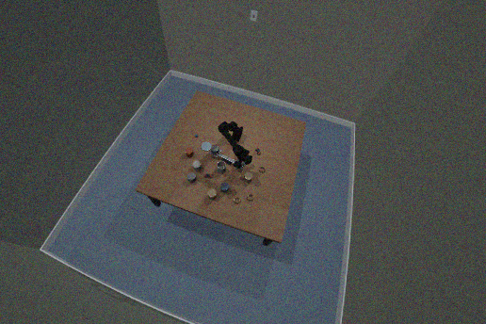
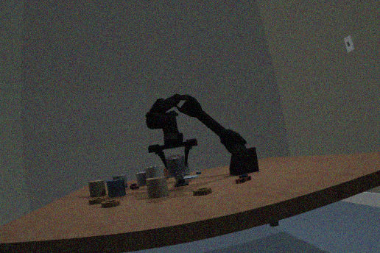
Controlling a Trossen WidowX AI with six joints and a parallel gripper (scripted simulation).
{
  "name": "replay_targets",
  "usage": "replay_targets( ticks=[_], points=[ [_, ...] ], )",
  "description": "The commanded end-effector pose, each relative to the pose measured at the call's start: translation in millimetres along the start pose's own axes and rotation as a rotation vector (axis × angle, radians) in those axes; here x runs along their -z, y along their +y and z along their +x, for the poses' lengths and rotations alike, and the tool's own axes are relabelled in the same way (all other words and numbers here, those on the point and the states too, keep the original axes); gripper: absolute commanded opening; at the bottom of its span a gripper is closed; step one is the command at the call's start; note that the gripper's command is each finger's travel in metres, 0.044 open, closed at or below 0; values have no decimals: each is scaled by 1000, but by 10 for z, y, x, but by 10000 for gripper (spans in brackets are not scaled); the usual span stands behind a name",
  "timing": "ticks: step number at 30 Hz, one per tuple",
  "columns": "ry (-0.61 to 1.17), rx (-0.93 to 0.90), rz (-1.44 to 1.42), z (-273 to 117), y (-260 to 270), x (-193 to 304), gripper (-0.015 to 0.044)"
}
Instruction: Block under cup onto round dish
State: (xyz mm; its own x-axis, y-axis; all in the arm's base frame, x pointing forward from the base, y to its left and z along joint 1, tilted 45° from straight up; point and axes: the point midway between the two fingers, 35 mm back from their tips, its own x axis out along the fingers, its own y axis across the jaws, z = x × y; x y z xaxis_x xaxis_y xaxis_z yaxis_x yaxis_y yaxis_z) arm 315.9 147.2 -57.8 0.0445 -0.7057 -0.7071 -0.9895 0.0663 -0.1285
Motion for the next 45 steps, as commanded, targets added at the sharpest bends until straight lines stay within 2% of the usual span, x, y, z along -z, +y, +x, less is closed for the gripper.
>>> replay_targets(
  ticks=[1, 45],
  points=[
    [-21, 15, 10, -98, -23, -62, 0],
    [-22, 13, 9, -664, 5, -39, 0]
  ],
)
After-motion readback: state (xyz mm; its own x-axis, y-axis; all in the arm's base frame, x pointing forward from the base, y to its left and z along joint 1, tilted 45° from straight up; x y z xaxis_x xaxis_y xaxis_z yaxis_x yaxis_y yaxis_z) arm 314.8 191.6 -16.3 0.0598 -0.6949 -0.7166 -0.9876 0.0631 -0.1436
